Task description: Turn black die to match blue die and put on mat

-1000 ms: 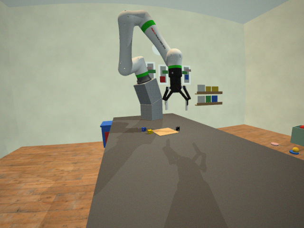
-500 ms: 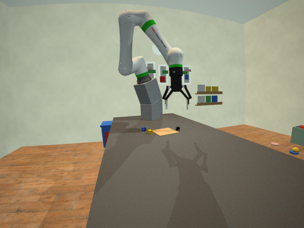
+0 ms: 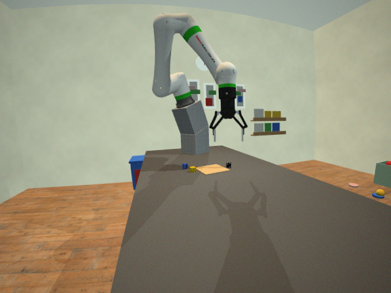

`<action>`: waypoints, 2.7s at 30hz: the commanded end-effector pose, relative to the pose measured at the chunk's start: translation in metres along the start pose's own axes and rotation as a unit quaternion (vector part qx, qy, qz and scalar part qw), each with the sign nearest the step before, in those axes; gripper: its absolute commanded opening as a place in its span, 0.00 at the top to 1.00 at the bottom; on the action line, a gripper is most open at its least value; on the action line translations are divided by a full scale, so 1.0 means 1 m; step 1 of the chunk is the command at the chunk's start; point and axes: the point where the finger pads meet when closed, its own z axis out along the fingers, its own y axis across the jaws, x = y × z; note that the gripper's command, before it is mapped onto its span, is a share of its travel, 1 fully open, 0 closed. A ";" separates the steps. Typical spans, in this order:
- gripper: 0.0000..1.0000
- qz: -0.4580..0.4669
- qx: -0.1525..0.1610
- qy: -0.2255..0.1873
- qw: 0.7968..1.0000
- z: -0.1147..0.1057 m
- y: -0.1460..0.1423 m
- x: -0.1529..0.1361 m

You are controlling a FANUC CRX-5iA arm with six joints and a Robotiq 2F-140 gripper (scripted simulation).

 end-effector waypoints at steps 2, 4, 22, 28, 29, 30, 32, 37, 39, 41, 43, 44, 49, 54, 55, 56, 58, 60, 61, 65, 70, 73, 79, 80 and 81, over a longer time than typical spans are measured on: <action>0.00 0.000 0.000 0.000 1.000 0.000 0.000 0.000; 0.00 0.000 0.000 0.000 1.000 0.000 0.000 0.000; 0.00 0.179 0.000 0.000 0.984 0.008 -0.001 0.001; 0.00 0.267 0.000 0.000 0.964 0.011 -0.001 0.001; 0.00 0.281 0.000 0.000 0.960 0.012 -0.001 0.001; 0.00 0.291 0.000 0.000 0.957 0.013 -0.001 0.001; 0.00 0.324 0.000 0.000 0.946 0.014 -0.001 0.002; 0.00 0.383 0.000 0.000 0.924 0.017 -0.002 0.002; 0.00 0.414 0.000 0.000 0.910 0.018 -0.002 0.002; 0.00 0.427 0.000 0.000 0.904 0.019 -0.002 0.002; 0.00 0.465 0.000 0.000 0.885 0.021 -0.002 0.002; 0.00 0.470 0.000 0.000 0.883 0.021 -0.002 0.002; 0.00 0.539 0.000 0.000 0.842 0.024 -0.002 0.002; 0.00 0.596 0.000 0.000 0.803 0.027 -0.002 0.002; 0.00 0.605 0.000 0.000 0.796 0.028 -0.002 0.002; 0.00 0.611 0.000 0.000 0.792 0.028 -0.002 0.002; 0.00 0.636 0.000 0.000 0.772 0.030 -0.002 0.001; 0.00 0.657 -0.001 0.000 0.754 0.031 -0.002 0.001; 0.00 0.671 -0.001 0.000 0.741 0.032 -0.003 0.001; 0.00 0.702 -0.001 -0.001 0.712 0.034 -0.003 0.001; 0.00 0.707 -0.001 -0.001 0.707 0.034 -0.003 0.001; 0.75 0.707 -0.001 -0.001 0.707 0.034 -0.003 0.001; 0.75 0.707 -0.001 -0.001 0.707 0.034 -0.003 0.001; 0.75 0.707 -0.001 -0.001 0.707 0.034 -0.003 0.001; 0.75 0.707 -0.001 -0.001 0.707 0.034 -0.003 0.001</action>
